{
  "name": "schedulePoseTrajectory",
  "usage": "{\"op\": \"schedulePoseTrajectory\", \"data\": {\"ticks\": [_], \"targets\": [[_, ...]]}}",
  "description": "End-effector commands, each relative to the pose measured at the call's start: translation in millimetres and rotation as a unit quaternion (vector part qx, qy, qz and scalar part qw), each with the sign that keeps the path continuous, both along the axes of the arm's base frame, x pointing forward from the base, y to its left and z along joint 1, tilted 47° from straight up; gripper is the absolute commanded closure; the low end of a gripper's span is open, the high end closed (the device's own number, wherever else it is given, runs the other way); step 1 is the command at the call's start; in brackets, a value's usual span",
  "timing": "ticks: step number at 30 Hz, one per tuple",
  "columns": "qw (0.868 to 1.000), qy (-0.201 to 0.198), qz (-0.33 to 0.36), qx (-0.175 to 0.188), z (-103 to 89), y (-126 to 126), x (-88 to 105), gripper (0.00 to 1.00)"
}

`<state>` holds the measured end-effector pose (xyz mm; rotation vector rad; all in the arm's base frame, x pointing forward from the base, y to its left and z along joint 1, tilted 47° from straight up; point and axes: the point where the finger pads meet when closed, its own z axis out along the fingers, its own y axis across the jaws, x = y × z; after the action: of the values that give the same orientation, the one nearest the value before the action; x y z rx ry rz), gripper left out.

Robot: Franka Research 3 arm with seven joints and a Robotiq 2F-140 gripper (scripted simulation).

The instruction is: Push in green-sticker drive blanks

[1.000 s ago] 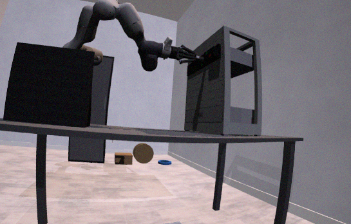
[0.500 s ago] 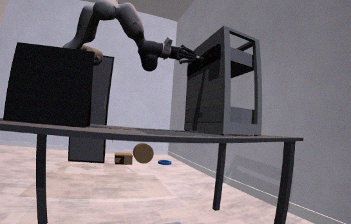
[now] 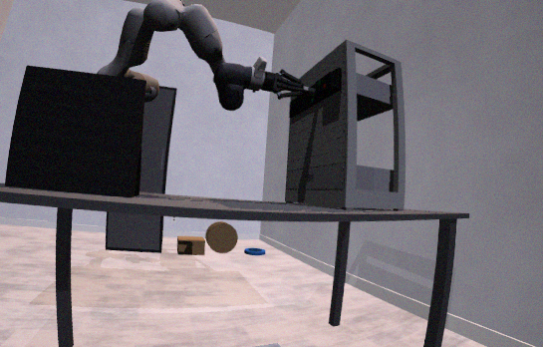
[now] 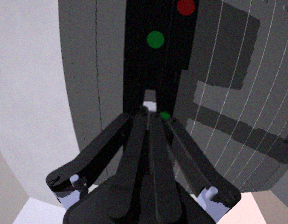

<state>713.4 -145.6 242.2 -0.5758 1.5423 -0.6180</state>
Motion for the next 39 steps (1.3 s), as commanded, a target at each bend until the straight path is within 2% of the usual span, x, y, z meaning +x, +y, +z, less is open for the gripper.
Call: {"op": "schedulePoseTrajectory", "data": {"ticks": [1, 13, 24, 28, 39], "targets": [[1.000, 0.000, 0.004, 0.004, 0.0, 3.3, 2.7, 1.00], [1.000, 0.000, 0.004, 0.004, 0.4, 3.6, -4.7, 1.00], [1.000, 0.000, 0.004, 0.004, 3.0, 5.2, -63.3, 1.00], [1.000, 0.000, 0.004, 0.004, 3.6, 5.6, -76.8, 1.00], [1.000, 0.000, 0.004, 0.004, 2.0, 4.0, -79.8, 1.00]]}}
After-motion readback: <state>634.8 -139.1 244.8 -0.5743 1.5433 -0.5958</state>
